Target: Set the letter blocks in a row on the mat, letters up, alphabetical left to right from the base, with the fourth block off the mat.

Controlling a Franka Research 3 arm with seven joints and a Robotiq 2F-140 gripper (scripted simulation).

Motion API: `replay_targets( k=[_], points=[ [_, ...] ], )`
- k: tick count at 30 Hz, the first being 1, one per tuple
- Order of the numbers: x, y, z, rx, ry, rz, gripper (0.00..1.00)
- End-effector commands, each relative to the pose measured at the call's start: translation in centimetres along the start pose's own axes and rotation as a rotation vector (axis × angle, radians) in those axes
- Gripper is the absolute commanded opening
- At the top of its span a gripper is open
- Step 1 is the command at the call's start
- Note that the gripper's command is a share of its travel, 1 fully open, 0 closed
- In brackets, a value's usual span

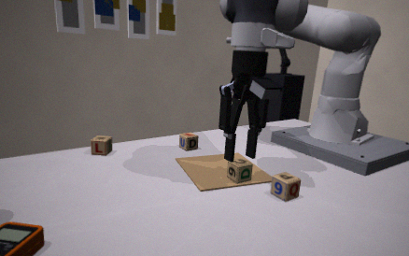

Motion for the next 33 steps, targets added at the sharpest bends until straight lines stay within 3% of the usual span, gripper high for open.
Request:
replay_targets(
  k=[1,8,13,14,33],
  points=[
    [-1.2,-0.2,-0.5,-0.005,0.019,-0.005,0.44],
    [-3.3,-0.2,-0.4,-0.005,0.019,-0.005,0.44],
    [-3.7,-0.2,-0.4,-0.005,0.019,-0.005,0.44],
    [-3.7,-0.2,-0.4,-0.005,0.019,-0.005,1.0],
    [-3.7,-0.2,-0.4,-0.005,0.019,-0.005,1.0]
  ],
)
Point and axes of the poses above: the point where the finger pads meet when closed, its own x axis out along the fingers, its own z axis across the jaws, y = z × x, the point moved 6 cm from there along -x, back along the fingers, and after that the axes turned 11 degrees about -x, right-handed, at the moved point
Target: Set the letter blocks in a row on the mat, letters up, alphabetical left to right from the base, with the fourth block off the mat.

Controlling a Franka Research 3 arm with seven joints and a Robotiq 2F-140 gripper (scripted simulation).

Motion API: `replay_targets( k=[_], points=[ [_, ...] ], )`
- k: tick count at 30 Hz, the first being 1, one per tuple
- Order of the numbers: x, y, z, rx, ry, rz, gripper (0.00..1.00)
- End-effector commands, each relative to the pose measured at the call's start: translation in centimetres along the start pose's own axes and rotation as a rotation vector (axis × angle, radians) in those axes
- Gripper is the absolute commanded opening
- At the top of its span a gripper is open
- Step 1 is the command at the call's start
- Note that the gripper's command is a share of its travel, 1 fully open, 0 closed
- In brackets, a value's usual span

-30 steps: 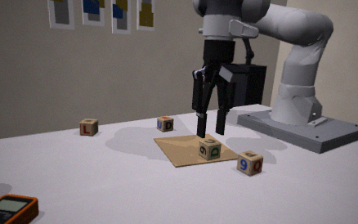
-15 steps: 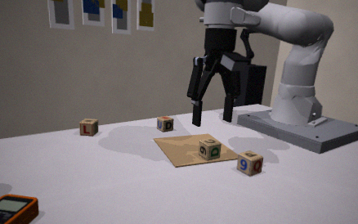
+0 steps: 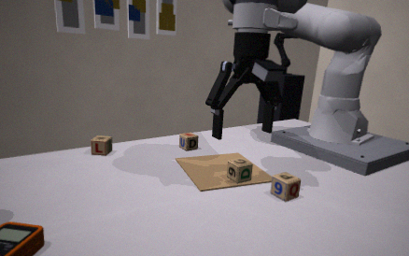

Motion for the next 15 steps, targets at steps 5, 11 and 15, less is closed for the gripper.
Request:
replay_targets(
  k=[5,11,15],
  points=[
    [-0.2,-0.3,0.3,0.001,0.0,0.0,1.0],
    [-2.0,-4.1,5.1,0.083,-0.028,0.024,1.0],
    [-3.4,-9.5,10.0,0.185,-0.046,0.045,1.0]
  ],
)
Point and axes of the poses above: the point where the finger pads meet when closed, its own x axis out along the fingers, its own z axis across the jaws, y = z × x, the point moved 6 cm from there along -x, back along the fingers, and after that the axes turned 11 degrees about -x, right-handed, at the moved point
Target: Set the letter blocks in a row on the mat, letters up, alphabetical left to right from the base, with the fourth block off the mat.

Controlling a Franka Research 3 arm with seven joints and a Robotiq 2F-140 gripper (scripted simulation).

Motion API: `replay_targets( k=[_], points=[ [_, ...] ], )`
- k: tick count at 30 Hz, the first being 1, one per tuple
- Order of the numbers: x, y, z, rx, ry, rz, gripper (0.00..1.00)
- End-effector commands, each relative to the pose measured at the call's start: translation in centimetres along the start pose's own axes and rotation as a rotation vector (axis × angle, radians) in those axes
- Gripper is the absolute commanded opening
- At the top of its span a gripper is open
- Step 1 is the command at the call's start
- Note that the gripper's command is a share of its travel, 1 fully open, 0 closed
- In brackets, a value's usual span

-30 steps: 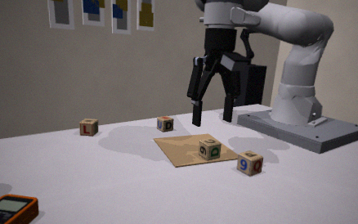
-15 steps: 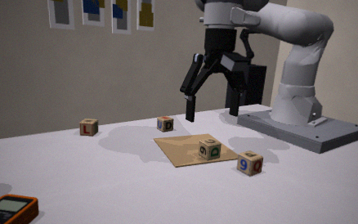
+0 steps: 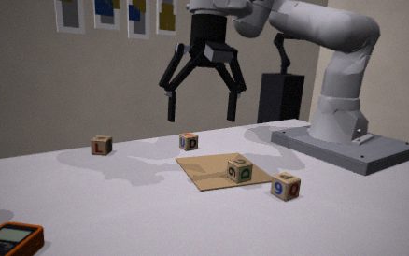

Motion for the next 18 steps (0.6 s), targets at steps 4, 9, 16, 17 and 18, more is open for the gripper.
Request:
replay_targets(
  k=[4,9,16,17,18],
  points=[
    [-1.0,-6.6,7.0,0.105,-0.005,0.019,1.0],
    [-0.7,-13.9,11.5,0.234,0.001,0.016,1.0],
    [0.8,-23.9,15.0,0.397,0.025,-0.023,1.0],
    [1.0,-24.8,15.1,0.411,0.028,-0.029,1.0],
    [1.1,-25.7,15.3,0.425,0.03,-0.035,1.0]
  ],
)
Point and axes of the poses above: the point where the finger pads meet when closed, its own x axis out along the fingers, its own z axis across the jaws, y = z × x, the point moved 6 cm from there along -x, back along the fingers, and after that the axes turned 11 degrees about -x, right-handed, at the moved point
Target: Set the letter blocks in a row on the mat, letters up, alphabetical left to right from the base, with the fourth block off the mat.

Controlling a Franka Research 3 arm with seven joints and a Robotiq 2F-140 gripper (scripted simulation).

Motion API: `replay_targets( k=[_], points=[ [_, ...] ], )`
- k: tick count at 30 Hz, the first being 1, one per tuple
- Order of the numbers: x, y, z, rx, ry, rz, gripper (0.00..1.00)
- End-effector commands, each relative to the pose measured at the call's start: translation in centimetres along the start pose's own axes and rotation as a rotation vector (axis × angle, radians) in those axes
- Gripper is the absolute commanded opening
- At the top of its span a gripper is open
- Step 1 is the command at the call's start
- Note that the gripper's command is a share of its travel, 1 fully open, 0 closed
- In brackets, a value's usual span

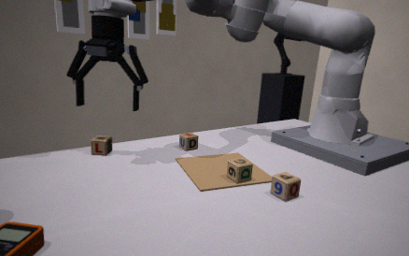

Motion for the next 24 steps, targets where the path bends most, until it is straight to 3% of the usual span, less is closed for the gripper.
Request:
replay_targets(
  k=[1,8,9,24],
  points=[
    [0.87,-2.18,2.12,-0.019,0.027,-0.032,1.0],
    [1.04,-3.05,2.71,-0.003,0.028,-0.041,1.0],
    [1.04,-3.05,2.71,-0.003,0.028,-0.041,0.55],
    [1.04,-3.05,2.71,-0.003,0.028,-0.041,0.55]
  ],
)
Point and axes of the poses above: the point where the finger pads meet when closed, its own x axis out along the fingers, its own z axis across the jaws, y = z × x, the point moved 6 cm from there along -x, back along the fingers, and after that the axes turned 11 degrees about -x, right-handed, at the moved point
